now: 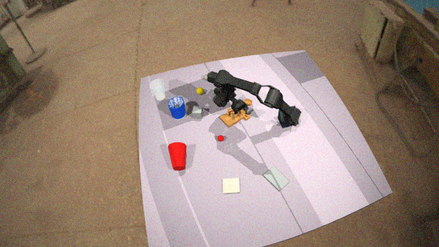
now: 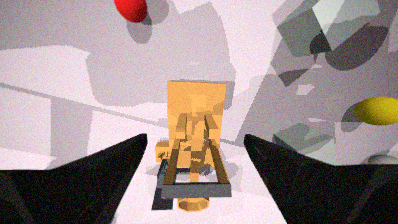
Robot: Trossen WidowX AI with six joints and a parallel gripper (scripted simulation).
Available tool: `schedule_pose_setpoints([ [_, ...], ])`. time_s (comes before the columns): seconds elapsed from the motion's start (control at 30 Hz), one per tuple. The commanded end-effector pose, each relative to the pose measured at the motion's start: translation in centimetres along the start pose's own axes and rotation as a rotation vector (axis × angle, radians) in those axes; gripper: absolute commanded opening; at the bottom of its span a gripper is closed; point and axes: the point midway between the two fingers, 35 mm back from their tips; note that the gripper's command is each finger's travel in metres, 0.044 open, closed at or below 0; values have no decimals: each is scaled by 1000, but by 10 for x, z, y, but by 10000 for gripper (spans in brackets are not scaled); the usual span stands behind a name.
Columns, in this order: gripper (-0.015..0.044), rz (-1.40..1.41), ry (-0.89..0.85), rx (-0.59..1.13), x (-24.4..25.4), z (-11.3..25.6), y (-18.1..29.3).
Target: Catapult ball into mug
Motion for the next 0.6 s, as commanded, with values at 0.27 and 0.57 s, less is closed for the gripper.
schedule_pose_setpoints([
  [0.27, 440, -1, 8, -14, -1, -16, -2],
  [0.57, 440, -1, 8, -15, -1, -31, -3],
])
Point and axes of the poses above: the point midway between the two fingers, 35 mm back from their tips, its own z axis back along the fingers, its own x axis across the jaws, y = z × x, and after that the axes turned 14 degrees about -z, right-handed
